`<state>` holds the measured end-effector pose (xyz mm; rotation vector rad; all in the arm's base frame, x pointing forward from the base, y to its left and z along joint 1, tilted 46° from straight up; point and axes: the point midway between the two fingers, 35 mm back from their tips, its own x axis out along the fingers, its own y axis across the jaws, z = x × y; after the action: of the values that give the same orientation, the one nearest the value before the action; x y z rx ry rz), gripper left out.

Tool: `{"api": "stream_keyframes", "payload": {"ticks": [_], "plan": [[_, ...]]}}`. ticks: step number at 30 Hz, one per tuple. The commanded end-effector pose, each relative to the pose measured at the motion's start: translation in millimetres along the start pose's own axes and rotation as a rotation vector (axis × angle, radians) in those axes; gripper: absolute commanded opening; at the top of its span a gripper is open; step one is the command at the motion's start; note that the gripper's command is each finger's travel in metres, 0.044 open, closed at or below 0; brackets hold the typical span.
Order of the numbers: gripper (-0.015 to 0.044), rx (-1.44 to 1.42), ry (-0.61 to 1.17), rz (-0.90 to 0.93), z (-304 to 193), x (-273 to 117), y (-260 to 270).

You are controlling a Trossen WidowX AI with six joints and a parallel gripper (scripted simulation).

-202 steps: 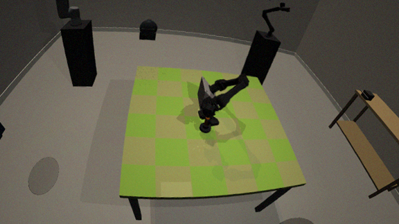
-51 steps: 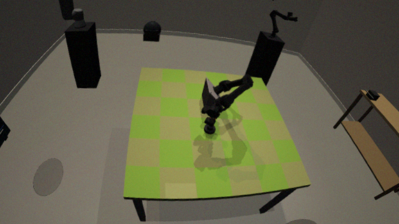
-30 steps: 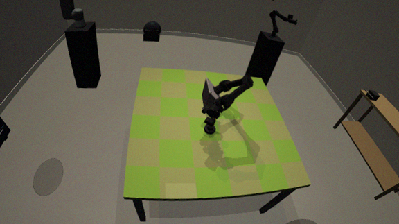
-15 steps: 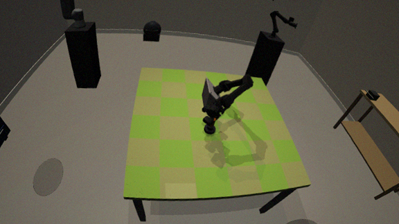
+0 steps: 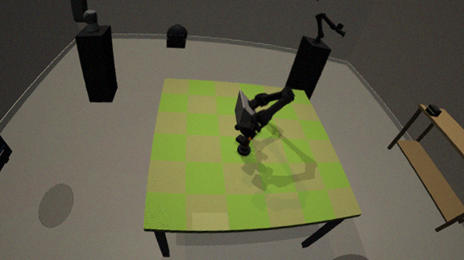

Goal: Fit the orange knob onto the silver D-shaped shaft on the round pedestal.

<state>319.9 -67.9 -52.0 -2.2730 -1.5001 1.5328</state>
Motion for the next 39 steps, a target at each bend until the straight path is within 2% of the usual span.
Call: {"api": "stream_keyframes", "payload": {"ticks": [1, 5, 11, 39], "plan": [[0.0000, 0.003, 0.001, 0.001, 0.5, -3.4, -0.9], [0.0000, 0.028, 0.001, 0.001, -0.1, -4.7, -0.9], [0.0000, 0.212, 0.001, 0.001, -0.8, -4.9, 0.4], [0.0000, 0.212, 0.001, 0.001, -0.3, 0.8, -0.2]]}}
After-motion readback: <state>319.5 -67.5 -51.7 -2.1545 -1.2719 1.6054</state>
